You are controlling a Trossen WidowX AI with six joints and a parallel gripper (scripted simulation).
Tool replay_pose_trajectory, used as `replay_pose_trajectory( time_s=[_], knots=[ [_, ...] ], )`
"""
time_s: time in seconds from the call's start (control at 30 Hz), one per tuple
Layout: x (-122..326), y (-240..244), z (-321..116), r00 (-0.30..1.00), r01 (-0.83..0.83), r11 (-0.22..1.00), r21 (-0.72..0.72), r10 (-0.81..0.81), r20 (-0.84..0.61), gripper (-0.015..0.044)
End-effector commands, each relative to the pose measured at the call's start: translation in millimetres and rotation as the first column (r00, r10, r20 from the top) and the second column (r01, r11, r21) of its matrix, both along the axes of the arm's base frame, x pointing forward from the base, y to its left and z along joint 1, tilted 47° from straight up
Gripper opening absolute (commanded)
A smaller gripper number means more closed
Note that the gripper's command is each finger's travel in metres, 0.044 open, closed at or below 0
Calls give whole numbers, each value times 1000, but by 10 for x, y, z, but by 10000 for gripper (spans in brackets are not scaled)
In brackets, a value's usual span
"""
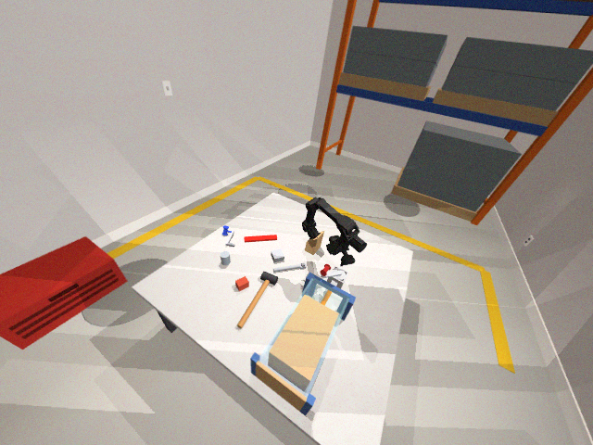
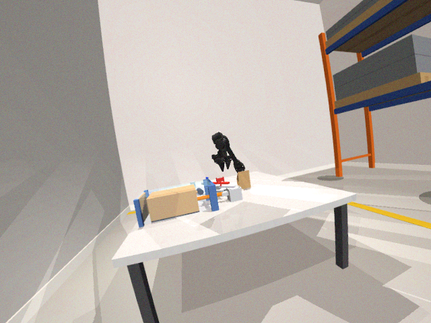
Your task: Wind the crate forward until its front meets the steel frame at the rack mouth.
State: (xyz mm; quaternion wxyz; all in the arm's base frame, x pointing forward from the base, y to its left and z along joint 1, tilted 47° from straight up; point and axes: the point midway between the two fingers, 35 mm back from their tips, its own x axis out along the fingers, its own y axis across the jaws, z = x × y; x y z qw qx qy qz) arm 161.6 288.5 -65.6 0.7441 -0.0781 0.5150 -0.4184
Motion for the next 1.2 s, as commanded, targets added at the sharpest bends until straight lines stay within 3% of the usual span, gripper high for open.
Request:
replay_pose_trajectory(
  time_s=[0.0, 0.2, 0.43, 0.53, 1.17],
  knots=[
    [25, -35, -17, 991, -94, 996, -11, 92, -93, 335],
    [114, -159, -63, 801, -439, 898, 29, 406, -439, 177],
    [212, -321, -116, 295, -732, 638, 240, 614, -732, 0],
    [241, -376, -132, 97, -776, 536, 334, 624, -775, 0],
    [246, -396, -149, 80, -778, 527, 343, 624, -778, 0]
  ],
)
